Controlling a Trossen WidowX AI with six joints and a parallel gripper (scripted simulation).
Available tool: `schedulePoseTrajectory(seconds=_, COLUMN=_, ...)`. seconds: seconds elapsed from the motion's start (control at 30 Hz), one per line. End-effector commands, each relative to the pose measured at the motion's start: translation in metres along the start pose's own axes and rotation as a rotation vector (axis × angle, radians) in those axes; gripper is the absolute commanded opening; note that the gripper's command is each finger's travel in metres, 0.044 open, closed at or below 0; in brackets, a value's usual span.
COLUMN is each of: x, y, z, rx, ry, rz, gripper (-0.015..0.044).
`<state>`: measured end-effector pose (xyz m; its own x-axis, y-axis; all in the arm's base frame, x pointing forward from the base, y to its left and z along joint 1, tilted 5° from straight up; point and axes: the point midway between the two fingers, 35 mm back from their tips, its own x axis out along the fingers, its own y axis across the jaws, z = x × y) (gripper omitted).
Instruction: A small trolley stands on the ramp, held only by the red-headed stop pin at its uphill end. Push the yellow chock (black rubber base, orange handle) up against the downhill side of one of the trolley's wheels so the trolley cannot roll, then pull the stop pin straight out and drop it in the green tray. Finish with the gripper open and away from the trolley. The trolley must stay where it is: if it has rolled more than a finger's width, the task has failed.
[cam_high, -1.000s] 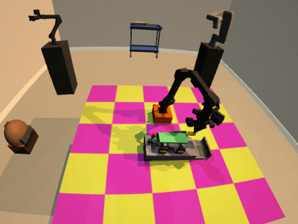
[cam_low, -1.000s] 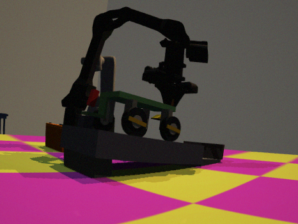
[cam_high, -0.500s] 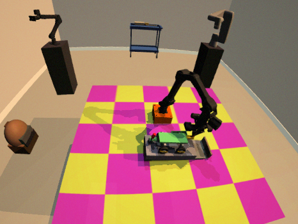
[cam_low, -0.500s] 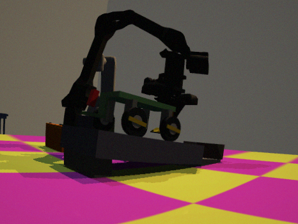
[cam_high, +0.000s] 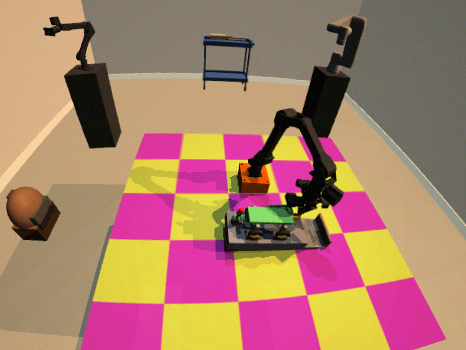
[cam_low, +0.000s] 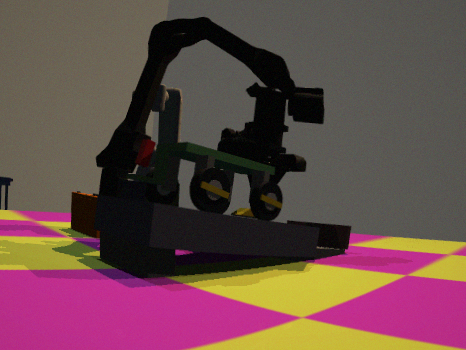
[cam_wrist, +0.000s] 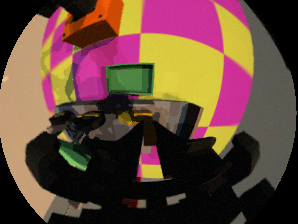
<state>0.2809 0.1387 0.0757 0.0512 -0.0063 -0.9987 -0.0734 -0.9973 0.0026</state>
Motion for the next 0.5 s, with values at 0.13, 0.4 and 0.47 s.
schedulePoseTrajectory(seconds=0.13, x=-0.001, y=0.008, z=-0.001, rx=-0.002, ry=-0.004, rz=0.007, gripper=0.0)
schedulePoseTrajectory(seconds=0.4, x=-0.002, y=0.015, z=-0.003, rx=-0.002, ry=-0.004, rz=0.008, gripper=0.0)
schedulePoseTrajectory(seconds=0.47, x=-0.003, y=0.016, z=-0.003, rx=-0.002, ry=-0.004, rz=0.008, gripper=0.0)
